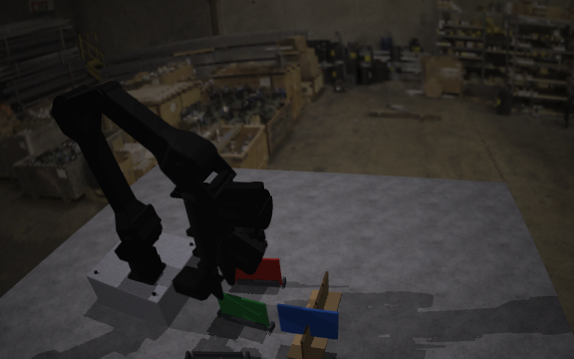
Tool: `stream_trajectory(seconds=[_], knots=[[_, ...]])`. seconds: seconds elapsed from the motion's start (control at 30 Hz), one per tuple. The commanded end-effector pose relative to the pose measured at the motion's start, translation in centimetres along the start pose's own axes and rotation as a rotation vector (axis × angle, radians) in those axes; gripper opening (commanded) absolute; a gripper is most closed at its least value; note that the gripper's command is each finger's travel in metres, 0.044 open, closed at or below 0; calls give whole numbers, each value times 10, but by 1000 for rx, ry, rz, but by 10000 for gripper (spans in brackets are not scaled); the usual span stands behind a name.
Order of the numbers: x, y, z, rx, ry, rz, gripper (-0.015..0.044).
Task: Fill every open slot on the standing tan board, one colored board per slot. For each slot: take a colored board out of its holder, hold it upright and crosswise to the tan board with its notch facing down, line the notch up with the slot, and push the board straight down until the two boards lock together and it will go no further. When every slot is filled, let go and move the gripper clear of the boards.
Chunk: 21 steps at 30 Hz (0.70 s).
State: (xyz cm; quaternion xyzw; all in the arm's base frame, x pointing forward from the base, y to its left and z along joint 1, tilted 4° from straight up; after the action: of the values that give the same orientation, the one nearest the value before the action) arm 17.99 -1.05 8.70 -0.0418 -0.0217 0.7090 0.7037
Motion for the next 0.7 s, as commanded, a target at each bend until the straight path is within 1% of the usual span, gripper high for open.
stream_trajectory(seconds=[0.0, 0.67], knots=[[0, 1, -8, 4, 3, 3, 185], [-1, 1, -35, 4, 4, 3, 185]])
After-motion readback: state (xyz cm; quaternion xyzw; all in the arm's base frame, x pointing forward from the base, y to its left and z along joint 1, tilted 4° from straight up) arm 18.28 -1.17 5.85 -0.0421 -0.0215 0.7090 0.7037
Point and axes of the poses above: the point midway between the two fingers, 35 mm back from their tips, its own z axis back along the fingers, its own x axis across the jaws, y = z × x, the point moved 4 cm from there along z, back along the fingers, and after that the axes turned 9 degrees about z, right-handed, at the moved point
